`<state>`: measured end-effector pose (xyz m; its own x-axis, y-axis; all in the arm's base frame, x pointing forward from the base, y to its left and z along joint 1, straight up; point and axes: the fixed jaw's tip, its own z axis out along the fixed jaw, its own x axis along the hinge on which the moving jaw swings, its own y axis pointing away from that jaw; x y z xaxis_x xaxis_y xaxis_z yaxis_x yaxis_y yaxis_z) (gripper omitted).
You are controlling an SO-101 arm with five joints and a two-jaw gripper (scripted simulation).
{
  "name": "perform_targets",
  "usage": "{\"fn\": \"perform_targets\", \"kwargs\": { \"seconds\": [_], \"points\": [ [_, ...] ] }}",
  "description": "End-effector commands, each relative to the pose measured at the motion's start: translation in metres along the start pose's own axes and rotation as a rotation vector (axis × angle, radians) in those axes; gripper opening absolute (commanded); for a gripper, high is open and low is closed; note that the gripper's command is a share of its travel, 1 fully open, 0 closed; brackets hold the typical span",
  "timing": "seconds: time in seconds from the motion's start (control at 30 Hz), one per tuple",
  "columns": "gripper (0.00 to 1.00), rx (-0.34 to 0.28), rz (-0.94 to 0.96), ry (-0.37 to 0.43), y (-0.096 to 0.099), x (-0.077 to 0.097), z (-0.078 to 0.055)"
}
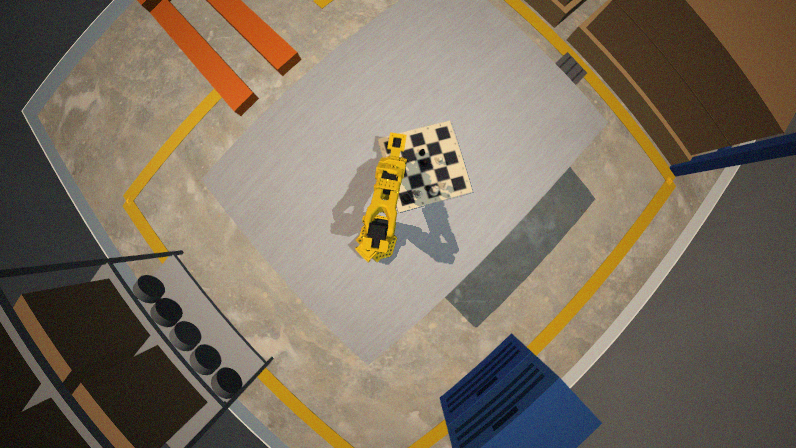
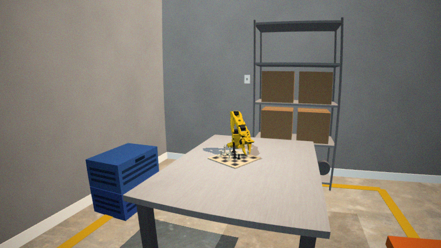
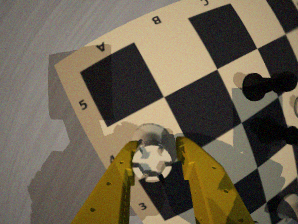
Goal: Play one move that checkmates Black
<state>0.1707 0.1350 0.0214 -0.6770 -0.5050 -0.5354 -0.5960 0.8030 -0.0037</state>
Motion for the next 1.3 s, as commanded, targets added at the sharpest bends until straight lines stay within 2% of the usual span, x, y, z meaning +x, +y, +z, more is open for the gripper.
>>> {"fn": "perform_targets", "kwargs": {
  "seconds": [0.0,1.27],
  "points": [
    [0.12,-0.008,-0.007,0.02,0.0032,0.0057,-0.0007],
    [0.12,-0.015,-0.012,0.019,0.006,0.0016,-0.0042]
  ]
}}
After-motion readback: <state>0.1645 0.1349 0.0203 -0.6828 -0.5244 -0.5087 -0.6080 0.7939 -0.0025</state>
